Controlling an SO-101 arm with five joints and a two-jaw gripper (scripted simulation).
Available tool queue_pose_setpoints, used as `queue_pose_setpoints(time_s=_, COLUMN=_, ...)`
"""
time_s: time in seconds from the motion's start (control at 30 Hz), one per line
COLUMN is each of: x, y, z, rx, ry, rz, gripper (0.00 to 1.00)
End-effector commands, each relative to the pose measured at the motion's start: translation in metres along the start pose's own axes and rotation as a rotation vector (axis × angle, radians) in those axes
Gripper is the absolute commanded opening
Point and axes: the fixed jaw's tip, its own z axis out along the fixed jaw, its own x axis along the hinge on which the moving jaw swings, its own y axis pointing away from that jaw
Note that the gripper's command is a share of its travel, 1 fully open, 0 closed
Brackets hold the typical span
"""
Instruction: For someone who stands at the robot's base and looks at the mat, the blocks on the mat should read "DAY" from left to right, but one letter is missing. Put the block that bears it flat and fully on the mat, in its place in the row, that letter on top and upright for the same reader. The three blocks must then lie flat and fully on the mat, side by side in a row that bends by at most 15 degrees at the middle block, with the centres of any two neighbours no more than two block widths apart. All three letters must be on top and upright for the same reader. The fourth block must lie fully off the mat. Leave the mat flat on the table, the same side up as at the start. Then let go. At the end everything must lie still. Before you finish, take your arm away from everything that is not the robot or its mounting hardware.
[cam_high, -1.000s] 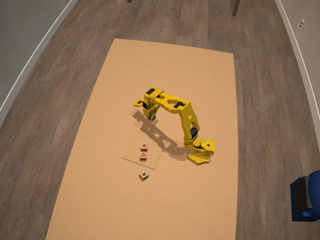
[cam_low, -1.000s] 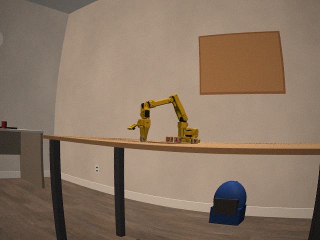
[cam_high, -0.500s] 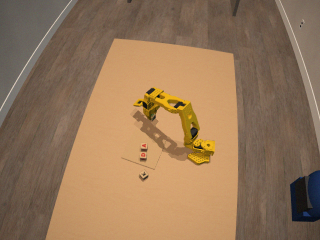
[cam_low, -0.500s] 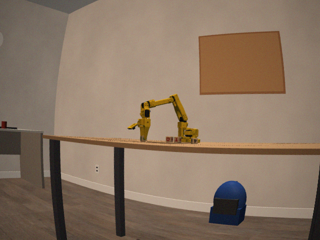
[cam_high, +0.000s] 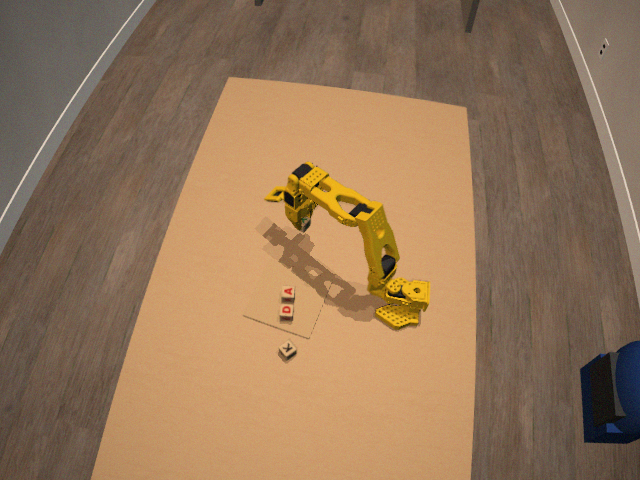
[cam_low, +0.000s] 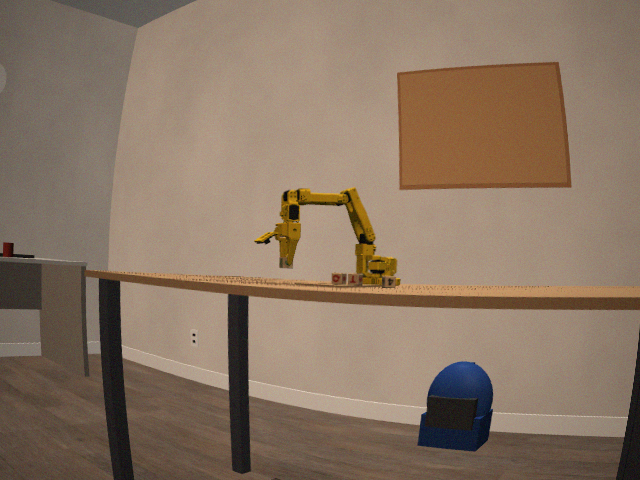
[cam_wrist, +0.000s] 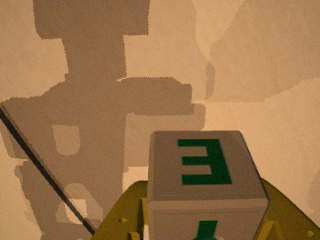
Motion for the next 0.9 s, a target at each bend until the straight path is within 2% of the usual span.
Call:
queue_pose_setpoints(time_s=0.0, x=-0.0086, y=-0.0016, z=-0.0314, rx=0.011, ry=-0.116, rz=0.000, gripper=0.00)
queue_pose_setpoints(time_s=0.17, x=-0.0079, y=-0.0015, z=-0.0356, rx=0.012, ry=-0.119, rz=0.000, gripper=0.00)
queue_pose_setpoints(time_s=0.87, x=-0.0070, y=-0.0024, z=-0.0356, rx=0.014, ry=-0.117, rz=-0.034, gripper=0.00)
